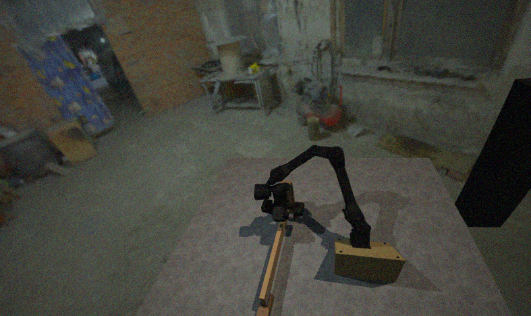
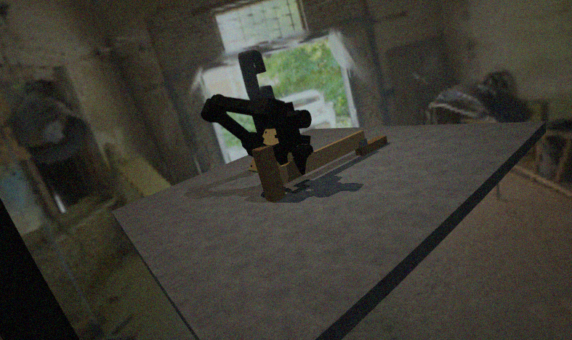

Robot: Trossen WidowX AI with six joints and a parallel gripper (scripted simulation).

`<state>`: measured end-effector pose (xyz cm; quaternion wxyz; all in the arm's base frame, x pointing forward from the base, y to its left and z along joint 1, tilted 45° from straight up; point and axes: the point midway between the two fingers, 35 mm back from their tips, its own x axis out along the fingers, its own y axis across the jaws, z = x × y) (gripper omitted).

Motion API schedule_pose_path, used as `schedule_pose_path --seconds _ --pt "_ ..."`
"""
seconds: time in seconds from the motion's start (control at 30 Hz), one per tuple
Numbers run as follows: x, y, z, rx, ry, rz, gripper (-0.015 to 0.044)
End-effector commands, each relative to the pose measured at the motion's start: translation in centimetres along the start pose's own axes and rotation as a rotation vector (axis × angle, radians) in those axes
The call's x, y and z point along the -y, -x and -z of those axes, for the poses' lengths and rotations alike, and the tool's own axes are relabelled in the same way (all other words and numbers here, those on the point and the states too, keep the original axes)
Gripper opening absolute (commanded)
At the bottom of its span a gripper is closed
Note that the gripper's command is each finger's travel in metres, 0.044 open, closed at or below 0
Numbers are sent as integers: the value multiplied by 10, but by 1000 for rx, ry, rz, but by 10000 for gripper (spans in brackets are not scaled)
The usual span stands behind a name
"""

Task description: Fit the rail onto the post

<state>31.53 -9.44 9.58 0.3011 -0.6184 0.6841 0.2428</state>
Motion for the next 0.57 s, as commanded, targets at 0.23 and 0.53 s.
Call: schedule_pose_path --seconds 0.23,0.53 --pt "0 27 -28 1 6 11 440" --pt "0 27 -28 1 6 11 440"
